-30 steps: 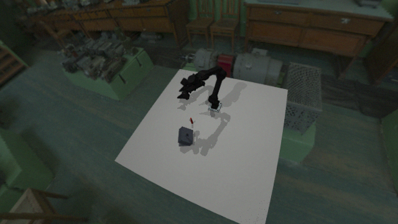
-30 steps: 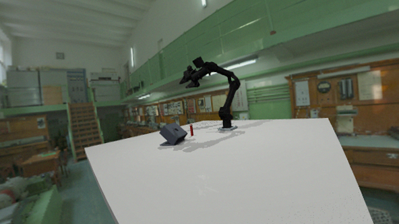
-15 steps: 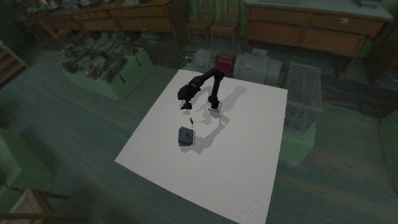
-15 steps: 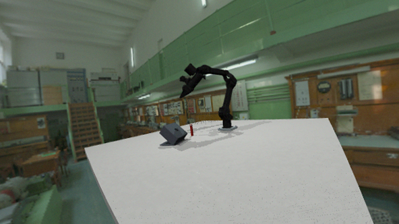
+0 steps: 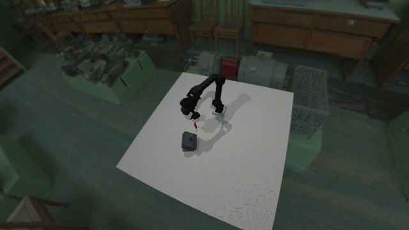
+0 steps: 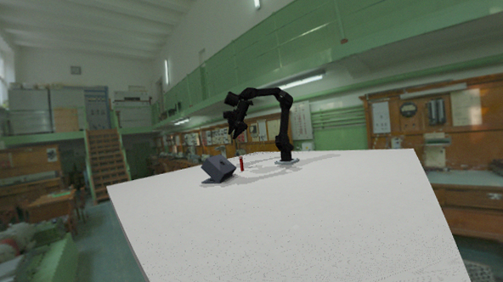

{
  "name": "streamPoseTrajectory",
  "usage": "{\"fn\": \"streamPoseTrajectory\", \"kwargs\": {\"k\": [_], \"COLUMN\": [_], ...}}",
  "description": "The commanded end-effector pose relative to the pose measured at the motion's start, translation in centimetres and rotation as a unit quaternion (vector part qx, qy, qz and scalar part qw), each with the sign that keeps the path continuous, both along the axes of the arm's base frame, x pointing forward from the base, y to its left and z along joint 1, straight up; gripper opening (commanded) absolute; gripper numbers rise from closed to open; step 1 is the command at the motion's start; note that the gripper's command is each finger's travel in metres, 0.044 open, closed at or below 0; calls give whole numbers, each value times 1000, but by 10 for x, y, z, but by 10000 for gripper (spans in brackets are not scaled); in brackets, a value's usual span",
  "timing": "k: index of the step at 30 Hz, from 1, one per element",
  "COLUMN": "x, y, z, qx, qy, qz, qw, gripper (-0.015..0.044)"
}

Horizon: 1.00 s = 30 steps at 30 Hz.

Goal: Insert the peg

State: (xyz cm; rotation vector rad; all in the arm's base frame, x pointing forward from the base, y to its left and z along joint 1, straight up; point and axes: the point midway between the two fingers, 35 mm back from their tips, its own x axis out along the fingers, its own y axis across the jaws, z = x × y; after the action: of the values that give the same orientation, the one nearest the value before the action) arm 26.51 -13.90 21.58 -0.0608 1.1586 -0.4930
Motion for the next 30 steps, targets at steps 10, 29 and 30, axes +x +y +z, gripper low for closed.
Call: {"fn": "streamPoseTrajectory", "kwargs": {"k": [10, 29, 30], "x": [-3, -11, -11], "y": [11, 21, 21], "z": [-55, -91, -92], "qx": [76, 151, 151], "qy": [134, 201, 201], "qz": [148, 259, 259], "qw": [977, 933, 933], "gripper": [440, 440, 440]}}
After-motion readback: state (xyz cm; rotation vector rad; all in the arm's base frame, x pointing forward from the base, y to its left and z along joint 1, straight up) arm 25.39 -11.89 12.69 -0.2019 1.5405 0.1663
